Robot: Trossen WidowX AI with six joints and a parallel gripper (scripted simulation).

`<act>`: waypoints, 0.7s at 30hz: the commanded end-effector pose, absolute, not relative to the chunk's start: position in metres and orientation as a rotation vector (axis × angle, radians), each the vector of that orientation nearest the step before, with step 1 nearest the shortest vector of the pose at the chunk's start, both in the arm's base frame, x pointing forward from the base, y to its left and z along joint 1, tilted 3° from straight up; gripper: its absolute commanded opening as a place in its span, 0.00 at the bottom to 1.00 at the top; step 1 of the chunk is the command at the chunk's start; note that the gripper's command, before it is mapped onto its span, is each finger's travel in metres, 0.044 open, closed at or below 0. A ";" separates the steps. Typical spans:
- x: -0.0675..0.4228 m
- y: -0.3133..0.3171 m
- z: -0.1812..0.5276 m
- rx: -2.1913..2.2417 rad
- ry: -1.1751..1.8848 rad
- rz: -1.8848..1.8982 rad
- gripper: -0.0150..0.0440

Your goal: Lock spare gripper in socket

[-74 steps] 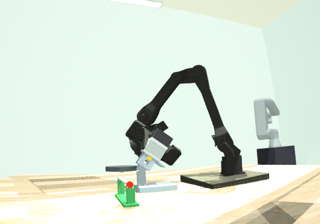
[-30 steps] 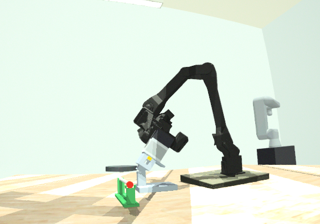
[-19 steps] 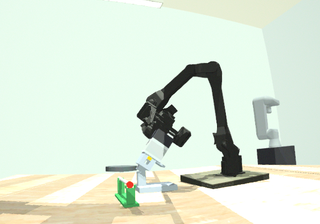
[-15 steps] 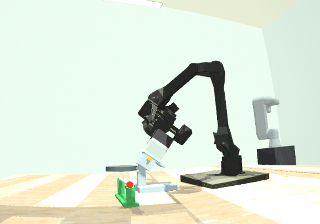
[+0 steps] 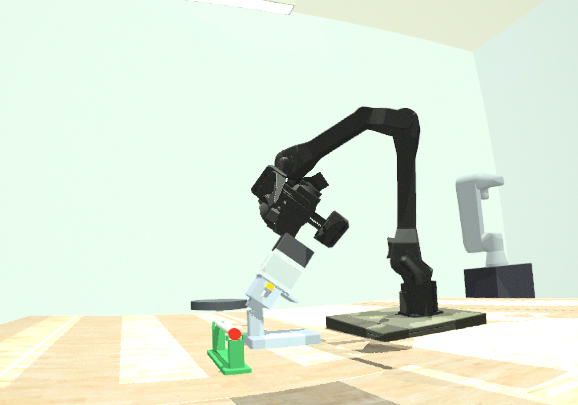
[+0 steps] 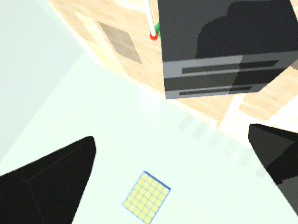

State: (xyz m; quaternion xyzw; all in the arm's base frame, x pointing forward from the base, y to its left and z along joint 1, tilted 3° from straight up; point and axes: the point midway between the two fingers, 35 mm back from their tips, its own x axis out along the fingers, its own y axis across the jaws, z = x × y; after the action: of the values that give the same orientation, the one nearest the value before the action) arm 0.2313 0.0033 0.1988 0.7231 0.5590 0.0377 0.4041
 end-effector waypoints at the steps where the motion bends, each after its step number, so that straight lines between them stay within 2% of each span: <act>1: 0.231 0.004 0.208 1.833 1.398 0.078 1.00; 18: 0.232 0.005 0.225 1.830 1.360 0.058 1.00; 21: 0.229 0.020 0.225 1.817 1.367 0.039 0.87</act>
State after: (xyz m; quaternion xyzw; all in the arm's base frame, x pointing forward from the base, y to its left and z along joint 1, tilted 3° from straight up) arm 0.2324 0.0077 0.2252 0.7294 0.5412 0.0201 0.4179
